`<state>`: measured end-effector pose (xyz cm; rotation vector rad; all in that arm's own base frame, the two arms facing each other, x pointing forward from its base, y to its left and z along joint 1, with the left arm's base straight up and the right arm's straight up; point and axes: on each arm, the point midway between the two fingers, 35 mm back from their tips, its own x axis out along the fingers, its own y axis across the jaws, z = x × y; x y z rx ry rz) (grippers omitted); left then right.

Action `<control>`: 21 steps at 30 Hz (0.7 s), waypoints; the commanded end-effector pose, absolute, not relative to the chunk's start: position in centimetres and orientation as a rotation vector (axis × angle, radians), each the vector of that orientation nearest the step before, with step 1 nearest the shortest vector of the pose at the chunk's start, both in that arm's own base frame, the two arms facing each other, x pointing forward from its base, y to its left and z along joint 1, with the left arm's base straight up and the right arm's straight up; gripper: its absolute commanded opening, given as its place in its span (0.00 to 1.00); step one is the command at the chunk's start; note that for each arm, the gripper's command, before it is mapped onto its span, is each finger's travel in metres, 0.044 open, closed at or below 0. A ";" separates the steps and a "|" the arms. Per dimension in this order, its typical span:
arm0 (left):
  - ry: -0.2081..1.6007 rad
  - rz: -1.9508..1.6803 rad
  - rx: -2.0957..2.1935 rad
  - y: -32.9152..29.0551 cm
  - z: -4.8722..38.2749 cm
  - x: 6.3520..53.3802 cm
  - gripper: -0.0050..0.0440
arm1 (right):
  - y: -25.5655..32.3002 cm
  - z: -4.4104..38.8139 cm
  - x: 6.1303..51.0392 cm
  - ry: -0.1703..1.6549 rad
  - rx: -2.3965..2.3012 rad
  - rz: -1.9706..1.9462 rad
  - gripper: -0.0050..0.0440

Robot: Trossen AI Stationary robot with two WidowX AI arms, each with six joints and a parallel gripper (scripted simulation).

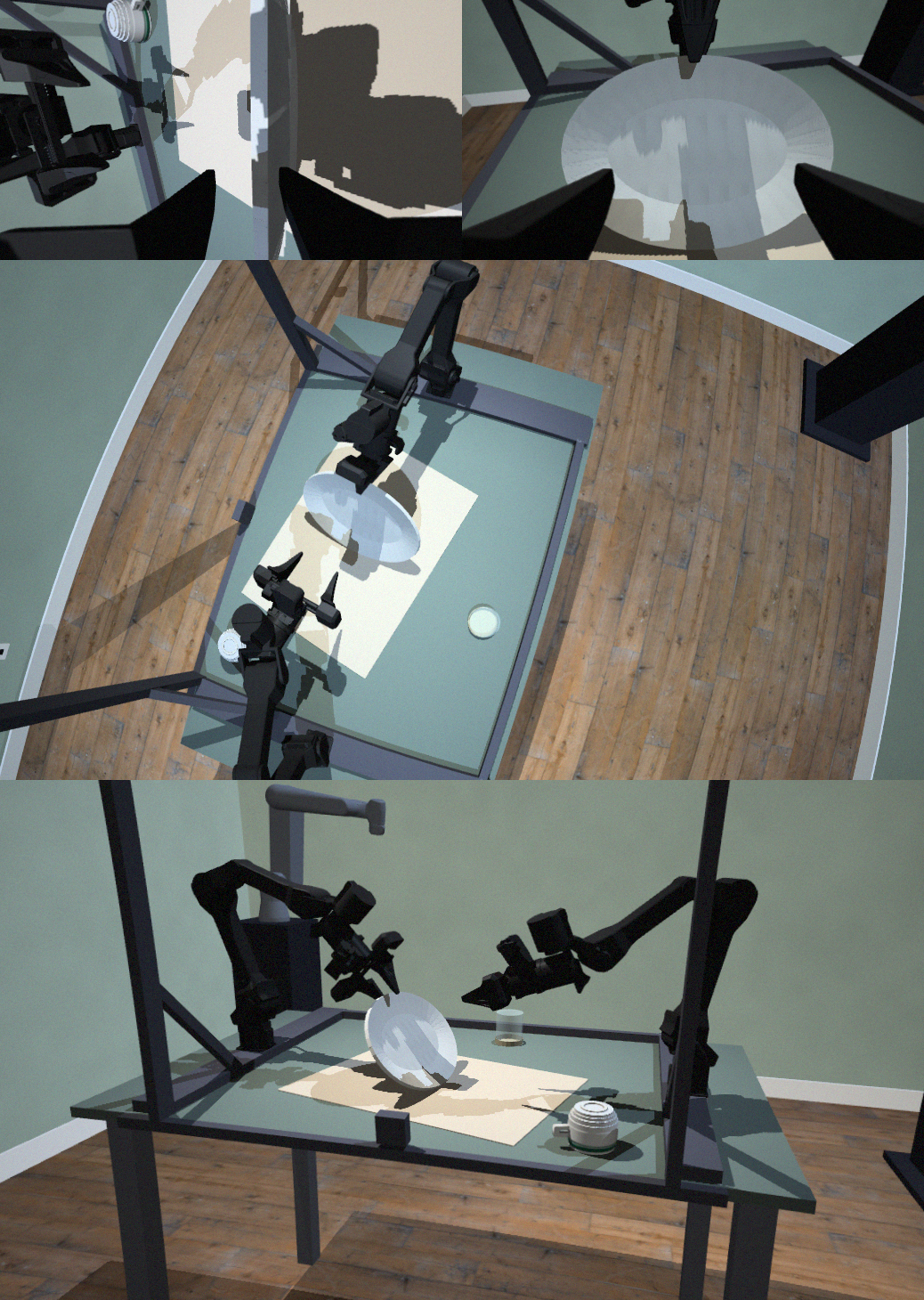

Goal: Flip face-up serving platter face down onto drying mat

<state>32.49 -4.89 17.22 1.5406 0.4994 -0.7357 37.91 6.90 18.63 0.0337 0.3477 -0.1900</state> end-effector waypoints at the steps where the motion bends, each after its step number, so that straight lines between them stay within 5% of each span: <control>1: 0.442 -0.683 1.550 -5.2 19.9 33.7 0.43 | 6.7 20.3 38.0 0.306 0.059 -0.195 0.92; 21: 0.450 -0.696 1.549 -6.0 22.2 37.7 0.43 | 6.9 20.0 37.8 0.312 0.056 -0.191 0.92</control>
